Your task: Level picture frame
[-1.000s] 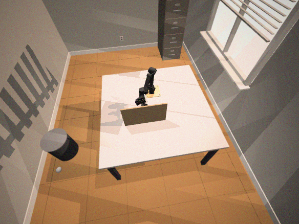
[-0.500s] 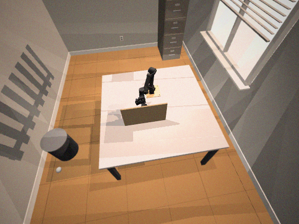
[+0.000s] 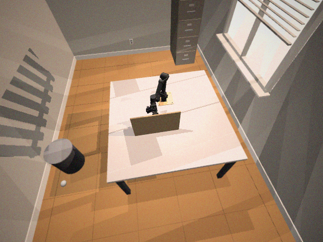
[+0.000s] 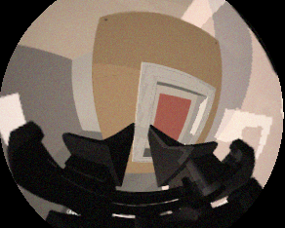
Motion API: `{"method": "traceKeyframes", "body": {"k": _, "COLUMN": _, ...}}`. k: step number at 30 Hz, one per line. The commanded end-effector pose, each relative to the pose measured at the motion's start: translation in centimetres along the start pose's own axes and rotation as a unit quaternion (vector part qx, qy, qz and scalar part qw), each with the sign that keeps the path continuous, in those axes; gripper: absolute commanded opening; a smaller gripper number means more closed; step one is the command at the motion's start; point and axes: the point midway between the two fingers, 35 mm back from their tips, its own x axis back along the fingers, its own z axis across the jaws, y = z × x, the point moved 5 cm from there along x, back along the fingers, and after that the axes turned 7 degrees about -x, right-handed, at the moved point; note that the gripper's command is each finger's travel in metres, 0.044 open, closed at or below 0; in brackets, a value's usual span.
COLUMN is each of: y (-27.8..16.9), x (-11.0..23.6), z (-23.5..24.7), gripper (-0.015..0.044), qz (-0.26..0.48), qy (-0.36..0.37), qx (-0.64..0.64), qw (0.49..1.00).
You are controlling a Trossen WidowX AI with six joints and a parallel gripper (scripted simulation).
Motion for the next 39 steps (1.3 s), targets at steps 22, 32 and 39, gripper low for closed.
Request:
{"method": "traceKeyframes", "body": {"k": 22, "y": 0.0, "x": 0.0, "z": 0.0, "gripper": 0.0026, "qz": 0.0, "qy": 0.0, "qx": 0.053, "qw": 0.999}}
{"method": "traceKeyframes", "body": {"k": 32, "y": 0.0, "x": 0.0, "z": 0.0, "gripper": 0.026, "qz": 0.0, "qy": 0.0, "qx": 0.053, "qw": 0.999}}
{"method": "traceKeyframes", "body": {"k": 39, "y": 0.5, "x": 5.3, "z": 0.2, "gripper": 0.026, "qz": -0.001, "qy": 0.0, "qx": -0.016, "qw": 1.0}}
